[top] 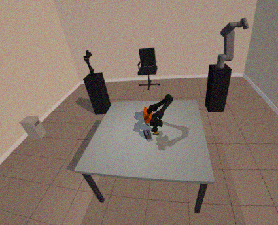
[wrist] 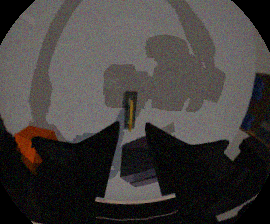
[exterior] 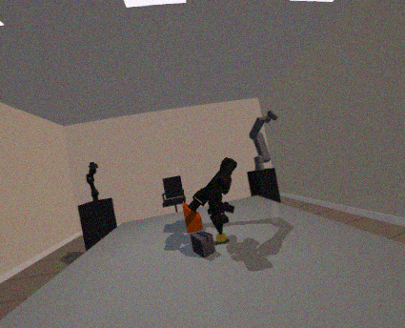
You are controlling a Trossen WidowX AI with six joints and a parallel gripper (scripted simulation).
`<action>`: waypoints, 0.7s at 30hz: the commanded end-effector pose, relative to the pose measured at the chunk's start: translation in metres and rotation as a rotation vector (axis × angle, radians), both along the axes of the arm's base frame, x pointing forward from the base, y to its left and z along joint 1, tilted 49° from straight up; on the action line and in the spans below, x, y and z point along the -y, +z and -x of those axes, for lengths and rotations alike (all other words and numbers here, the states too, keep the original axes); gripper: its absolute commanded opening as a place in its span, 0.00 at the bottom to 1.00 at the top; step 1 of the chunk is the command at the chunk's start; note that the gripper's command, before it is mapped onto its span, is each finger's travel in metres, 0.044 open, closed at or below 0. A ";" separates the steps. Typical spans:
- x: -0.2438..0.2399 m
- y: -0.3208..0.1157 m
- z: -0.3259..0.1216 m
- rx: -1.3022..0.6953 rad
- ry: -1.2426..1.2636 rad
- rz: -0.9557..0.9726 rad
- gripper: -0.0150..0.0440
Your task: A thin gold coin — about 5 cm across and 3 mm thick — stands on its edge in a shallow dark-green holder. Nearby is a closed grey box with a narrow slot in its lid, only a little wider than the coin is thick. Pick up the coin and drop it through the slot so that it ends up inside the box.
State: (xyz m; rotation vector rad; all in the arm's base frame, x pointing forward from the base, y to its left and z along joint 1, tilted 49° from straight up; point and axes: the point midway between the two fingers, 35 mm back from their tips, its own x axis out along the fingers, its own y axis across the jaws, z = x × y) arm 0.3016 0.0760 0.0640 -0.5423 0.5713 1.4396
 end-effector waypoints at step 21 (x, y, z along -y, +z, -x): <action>-0.030 -0.024 0.000 -0.006 -0.003 -0.009 0.53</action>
